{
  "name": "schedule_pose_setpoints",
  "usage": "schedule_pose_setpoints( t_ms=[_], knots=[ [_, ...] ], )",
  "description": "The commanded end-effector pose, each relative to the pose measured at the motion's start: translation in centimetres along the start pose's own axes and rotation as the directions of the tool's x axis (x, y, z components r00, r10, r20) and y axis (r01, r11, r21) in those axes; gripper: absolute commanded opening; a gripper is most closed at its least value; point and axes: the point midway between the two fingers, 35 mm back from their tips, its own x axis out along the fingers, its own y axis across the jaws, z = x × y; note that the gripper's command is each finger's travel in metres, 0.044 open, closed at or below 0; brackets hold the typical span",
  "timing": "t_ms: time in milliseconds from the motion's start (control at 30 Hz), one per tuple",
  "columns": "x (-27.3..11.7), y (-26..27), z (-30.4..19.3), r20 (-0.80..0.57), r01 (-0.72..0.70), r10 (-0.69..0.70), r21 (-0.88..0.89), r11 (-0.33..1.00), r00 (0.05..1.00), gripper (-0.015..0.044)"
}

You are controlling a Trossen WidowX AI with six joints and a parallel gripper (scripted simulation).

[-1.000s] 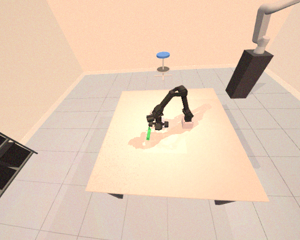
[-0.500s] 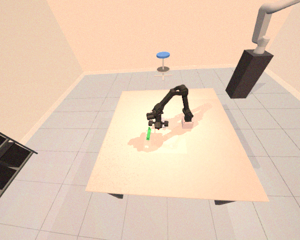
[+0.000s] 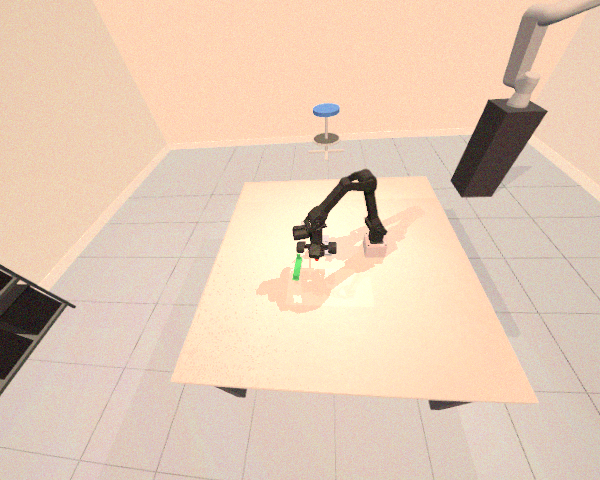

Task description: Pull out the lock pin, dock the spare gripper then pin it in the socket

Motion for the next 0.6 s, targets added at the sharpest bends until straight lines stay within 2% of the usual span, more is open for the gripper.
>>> schedule_pose_setpoints(
  t_ms=[0, 567],
  knots=[
    [-0.2, -0.1, 0.5, 0.007, 0.0, 0.0, 0.001, 1.0, 1.0, 0.0],
    [-0.1, -0.1, 1.7, 0.004, 0.001, -0.001, -0.001, 1.0, 1.0, 0.0]
  ],
)
